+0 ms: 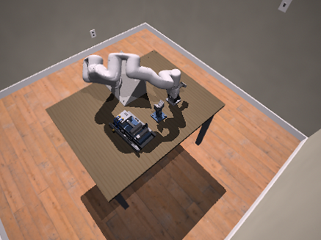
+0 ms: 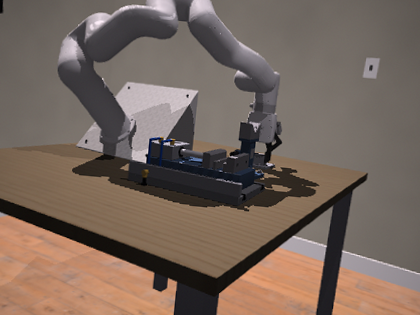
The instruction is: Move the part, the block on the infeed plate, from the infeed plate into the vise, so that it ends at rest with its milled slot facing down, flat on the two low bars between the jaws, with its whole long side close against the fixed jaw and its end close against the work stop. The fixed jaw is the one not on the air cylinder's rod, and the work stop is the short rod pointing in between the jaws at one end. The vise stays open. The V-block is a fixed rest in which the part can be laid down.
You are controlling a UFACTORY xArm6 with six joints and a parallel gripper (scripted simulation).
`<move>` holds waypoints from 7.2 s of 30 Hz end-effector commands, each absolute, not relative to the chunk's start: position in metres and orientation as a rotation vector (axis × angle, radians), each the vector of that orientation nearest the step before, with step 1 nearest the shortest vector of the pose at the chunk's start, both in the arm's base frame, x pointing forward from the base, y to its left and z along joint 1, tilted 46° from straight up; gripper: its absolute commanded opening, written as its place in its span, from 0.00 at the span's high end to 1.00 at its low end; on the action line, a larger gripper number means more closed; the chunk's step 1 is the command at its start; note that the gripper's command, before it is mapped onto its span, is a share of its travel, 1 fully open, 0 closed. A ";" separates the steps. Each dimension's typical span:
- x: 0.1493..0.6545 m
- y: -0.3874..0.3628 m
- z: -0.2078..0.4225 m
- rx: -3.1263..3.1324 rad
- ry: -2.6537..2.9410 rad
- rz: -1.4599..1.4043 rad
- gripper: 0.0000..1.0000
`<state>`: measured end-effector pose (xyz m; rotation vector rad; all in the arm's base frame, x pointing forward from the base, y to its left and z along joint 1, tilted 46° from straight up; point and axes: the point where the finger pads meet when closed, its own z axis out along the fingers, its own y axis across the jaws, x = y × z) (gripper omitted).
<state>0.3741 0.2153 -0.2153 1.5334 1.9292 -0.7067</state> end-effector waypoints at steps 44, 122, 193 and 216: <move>0.363 0.289 -0.143 1.534 1.930 -0.701 1.00; 0.351 0.365 -0.068 1.533 1.932 -0.702 1.00; 0.364 0.351 -0.048 1.120 2.289 -0.875 1.00; 0.374 0.340 -0.032 0.718 2.533 -1.001 1.00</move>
